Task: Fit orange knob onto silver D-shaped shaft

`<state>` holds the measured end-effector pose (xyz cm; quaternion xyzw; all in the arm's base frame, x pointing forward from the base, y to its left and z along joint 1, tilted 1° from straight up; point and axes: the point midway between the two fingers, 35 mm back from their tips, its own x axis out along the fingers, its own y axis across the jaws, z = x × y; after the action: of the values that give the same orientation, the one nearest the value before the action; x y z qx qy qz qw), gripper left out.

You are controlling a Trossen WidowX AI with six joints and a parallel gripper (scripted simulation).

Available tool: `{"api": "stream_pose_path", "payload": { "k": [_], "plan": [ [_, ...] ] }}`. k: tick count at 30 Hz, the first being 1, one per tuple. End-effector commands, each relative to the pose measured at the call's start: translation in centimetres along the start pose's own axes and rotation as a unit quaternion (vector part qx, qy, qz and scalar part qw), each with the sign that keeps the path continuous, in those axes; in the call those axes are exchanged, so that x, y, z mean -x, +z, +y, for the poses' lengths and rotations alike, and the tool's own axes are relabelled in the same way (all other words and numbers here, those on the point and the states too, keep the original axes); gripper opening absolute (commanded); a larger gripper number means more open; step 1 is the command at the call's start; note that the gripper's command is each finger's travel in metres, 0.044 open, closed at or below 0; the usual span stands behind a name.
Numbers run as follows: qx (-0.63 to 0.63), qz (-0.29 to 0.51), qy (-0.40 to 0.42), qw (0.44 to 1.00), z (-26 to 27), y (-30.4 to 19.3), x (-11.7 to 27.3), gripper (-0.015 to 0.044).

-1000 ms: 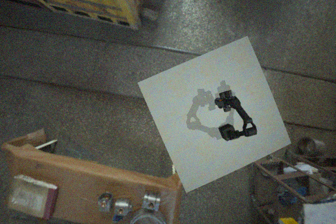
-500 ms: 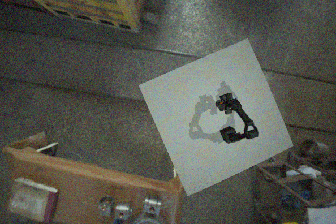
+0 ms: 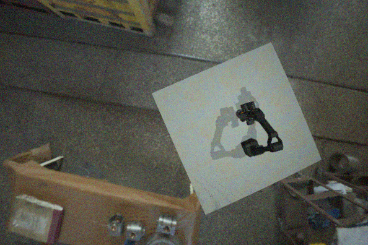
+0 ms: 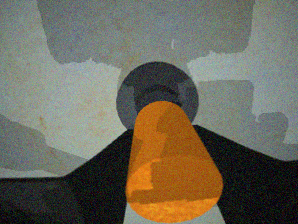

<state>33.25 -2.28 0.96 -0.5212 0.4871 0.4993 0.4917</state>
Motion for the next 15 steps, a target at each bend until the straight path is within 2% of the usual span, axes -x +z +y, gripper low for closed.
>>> {"api": "stream_pose_path", "payload": {
  "k": [1,5,15],
  "plan": [
    [0.038,-0.002,-0.002,0.999,-0.14,0.06,0.22,0.0],
    [0.099,-0.002,-0.002,0.995,-0.09,0.08,0.04,0.0],
    [0.099,-0.002,-0.002,0.995,0.01,0.08,-0.24,0.0]
  ]
}}
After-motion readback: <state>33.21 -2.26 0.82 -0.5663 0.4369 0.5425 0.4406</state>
